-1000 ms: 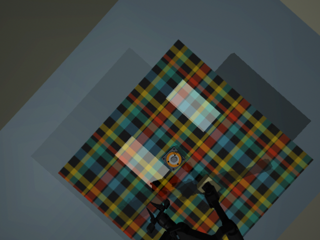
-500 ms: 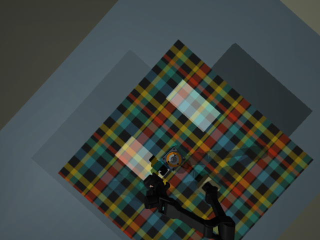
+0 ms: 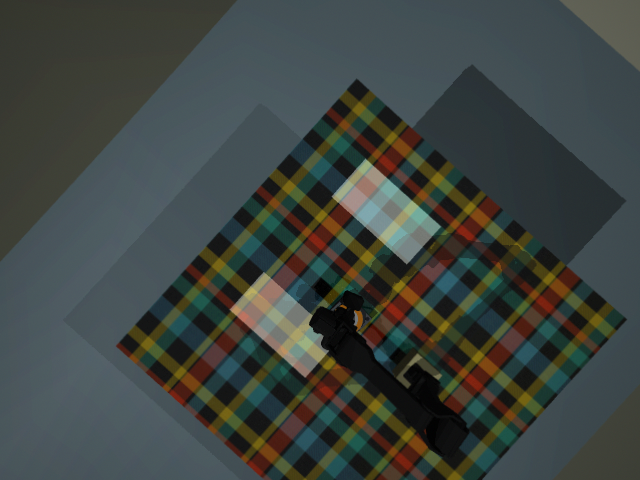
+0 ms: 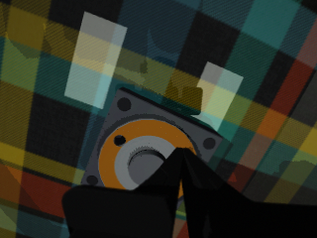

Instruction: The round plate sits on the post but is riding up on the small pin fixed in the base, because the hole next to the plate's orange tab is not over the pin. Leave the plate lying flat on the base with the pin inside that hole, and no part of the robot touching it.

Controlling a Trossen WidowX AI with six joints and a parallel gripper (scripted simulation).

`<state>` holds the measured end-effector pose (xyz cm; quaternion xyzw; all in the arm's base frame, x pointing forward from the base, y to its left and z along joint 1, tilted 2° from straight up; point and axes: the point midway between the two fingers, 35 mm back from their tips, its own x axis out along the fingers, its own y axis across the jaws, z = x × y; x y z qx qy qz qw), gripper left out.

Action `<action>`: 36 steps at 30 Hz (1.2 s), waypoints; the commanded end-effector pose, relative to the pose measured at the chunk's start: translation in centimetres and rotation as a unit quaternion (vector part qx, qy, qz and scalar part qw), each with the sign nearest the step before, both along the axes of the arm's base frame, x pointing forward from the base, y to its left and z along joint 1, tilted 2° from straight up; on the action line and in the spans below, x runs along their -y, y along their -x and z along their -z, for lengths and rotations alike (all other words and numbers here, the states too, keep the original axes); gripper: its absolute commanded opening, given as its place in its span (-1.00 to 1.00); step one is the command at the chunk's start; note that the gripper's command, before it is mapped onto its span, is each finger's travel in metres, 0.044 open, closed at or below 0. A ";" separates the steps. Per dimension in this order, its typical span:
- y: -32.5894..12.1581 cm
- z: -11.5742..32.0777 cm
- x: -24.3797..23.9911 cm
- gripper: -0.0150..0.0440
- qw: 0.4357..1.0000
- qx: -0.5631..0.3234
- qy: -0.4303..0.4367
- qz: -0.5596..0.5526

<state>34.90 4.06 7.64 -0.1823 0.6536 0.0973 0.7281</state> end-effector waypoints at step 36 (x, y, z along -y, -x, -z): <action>1.4 4.5 4.0 -0.49 0.986 -0.041 -0.044 0.157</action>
